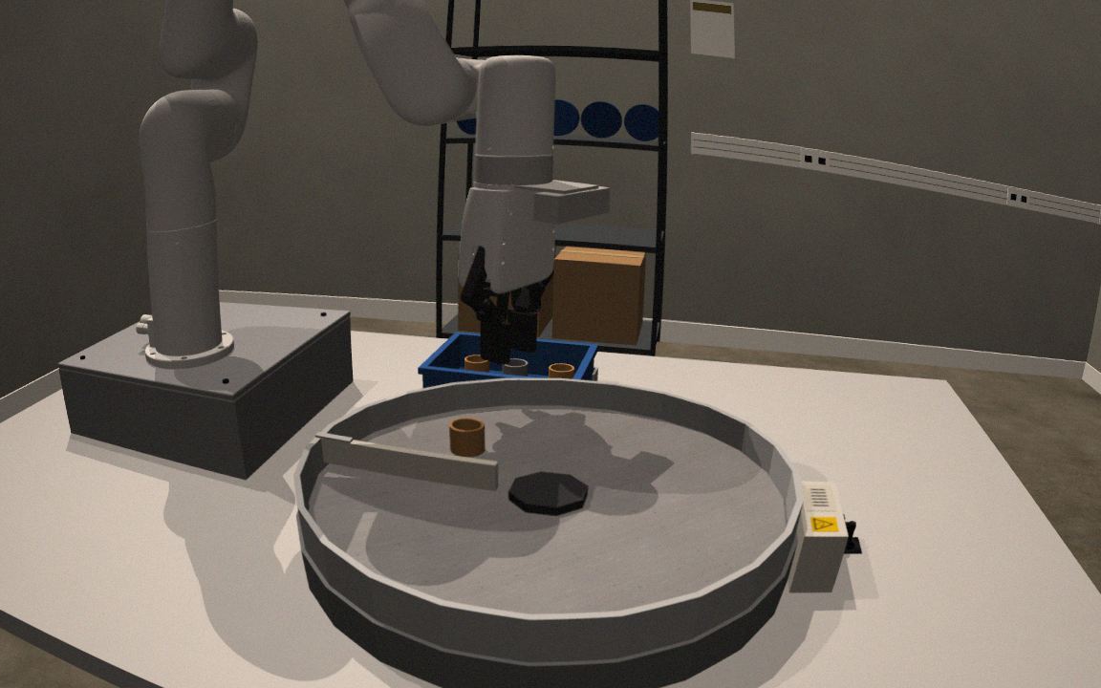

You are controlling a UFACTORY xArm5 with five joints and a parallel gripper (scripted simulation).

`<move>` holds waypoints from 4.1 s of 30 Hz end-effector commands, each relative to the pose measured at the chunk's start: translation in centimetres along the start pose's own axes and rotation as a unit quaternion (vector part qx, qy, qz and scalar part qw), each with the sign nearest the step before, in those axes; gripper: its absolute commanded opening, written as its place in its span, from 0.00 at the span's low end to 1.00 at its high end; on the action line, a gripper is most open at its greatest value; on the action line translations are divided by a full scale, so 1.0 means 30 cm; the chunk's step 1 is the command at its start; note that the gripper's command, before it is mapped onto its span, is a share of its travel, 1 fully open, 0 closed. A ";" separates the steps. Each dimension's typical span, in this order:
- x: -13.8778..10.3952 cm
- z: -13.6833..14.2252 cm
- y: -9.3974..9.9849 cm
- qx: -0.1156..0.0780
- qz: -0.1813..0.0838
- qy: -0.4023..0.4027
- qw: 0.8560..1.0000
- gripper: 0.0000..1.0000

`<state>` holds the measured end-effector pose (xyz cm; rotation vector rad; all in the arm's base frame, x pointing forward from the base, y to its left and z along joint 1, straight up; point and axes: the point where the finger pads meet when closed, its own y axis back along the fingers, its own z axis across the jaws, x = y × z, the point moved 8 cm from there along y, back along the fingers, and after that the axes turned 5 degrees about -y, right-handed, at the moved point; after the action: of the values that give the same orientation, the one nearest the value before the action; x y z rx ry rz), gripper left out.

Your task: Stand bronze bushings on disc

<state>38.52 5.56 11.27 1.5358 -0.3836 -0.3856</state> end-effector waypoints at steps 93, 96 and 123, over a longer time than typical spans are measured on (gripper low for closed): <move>-0.270 -0.599 0.005 0.000 0.001 0.383 0.924 0.41; -0.270 -0.599 0.005 0.000 0.001 0.383 0.924 0.41; -0.269 -0.592 -0.149 0.000 0.001 0.383 0.924 0.41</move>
<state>39.64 24.99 8.62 1.5567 0.2353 0.2299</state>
